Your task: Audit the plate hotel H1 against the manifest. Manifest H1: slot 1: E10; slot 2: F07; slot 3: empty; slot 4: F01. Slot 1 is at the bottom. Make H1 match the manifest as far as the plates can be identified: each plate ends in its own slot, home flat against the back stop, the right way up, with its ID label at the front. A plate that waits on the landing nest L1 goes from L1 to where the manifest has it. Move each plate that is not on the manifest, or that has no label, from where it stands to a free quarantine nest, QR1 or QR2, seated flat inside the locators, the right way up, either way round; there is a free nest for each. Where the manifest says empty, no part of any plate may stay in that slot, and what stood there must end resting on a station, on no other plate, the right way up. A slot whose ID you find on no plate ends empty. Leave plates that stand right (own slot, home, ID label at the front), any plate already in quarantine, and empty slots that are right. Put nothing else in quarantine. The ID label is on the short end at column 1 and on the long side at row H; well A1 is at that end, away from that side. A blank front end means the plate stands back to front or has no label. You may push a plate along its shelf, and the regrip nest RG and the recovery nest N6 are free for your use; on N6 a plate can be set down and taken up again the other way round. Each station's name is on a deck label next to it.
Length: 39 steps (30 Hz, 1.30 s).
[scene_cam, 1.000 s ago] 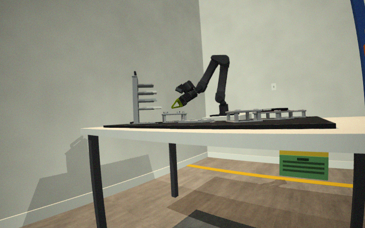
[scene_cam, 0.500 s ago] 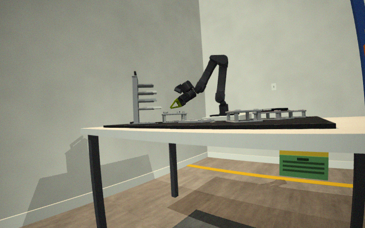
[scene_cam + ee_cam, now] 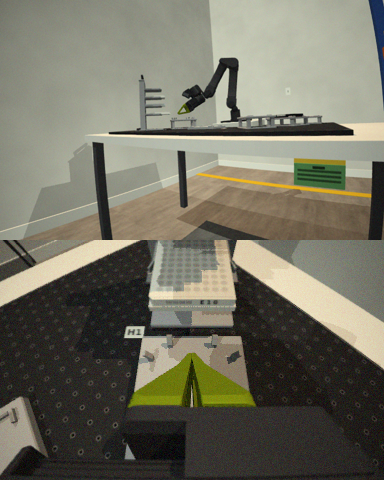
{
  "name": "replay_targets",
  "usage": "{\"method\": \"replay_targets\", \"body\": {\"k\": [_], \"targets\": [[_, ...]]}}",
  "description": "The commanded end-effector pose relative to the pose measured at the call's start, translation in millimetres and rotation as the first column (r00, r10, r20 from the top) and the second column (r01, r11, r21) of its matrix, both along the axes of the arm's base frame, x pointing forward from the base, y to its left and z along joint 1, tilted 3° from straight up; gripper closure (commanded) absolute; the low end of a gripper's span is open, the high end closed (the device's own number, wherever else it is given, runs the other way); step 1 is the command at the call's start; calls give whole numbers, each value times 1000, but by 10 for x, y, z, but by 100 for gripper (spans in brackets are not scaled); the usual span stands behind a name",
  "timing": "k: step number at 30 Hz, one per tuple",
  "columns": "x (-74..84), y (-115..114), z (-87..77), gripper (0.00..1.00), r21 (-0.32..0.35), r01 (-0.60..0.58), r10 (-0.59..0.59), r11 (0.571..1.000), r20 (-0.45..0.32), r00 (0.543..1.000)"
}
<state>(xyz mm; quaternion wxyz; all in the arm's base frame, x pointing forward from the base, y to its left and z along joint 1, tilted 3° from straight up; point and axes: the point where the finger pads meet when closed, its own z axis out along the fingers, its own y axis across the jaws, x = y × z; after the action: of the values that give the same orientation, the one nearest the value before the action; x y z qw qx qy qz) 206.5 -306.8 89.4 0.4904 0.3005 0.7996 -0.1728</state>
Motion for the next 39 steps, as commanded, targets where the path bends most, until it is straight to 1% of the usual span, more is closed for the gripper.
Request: {"method": "replay_targets", "body": {"k": [1,39], "targets": [[26,-37,58,100,-15,1,-1,1000,7,1000],[188,-176,71,100,-15,1,-1,1000,7,1000]]}}
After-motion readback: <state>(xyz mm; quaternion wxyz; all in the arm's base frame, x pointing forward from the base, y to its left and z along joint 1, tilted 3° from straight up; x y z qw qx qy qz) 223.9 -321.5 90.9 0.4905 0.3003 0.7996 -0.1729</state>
